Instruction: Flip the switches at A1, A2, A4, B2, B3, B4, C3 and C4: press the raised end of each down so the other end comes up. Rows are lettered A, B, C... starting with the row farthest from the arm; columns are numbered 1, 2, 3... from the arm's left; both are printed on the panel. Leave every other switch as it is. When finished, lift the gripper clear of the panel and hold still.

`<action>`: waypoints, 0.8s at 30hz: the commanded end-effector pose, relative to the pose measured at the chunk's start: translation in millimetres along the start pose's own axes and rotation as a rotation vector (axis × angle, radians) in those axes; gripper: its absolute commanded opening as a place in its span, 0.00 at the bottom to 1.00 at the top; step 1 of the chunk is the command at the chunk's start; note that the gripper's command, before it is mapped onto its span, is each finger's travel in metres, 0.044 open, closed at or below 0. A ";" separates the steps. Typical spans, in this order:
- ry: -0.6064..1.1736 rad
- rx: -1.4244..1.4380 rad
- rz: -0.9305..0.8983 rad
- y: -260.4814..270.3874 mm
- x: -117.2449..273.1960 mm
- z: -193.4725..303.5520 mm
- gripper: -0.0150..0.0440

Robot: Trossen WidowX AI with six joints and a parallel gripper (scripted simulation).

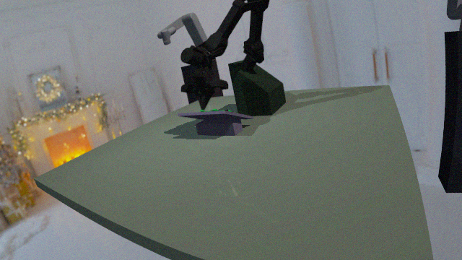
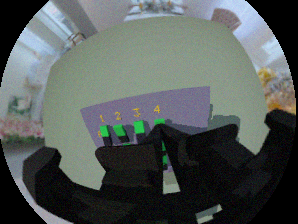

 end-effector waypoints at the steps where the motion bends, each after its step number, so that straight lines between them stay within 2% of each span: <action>1: -0.002 -0.004 0.004 -0.2 -0.2 -0.3 0.25; 24: -0.002 -0.004 0.004 -0.1 -2.9 -0.3 0.25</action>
Point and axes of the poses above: the point midway between the two fingers, 35 mm back from their tips, its own x axis back along the fingers, its own y axis across the jaws, z = x × y, the point moved 9 cm from there along x, back along the fingers, and after that the axes turned 8 degrees about -x, right-handed, at the moved point
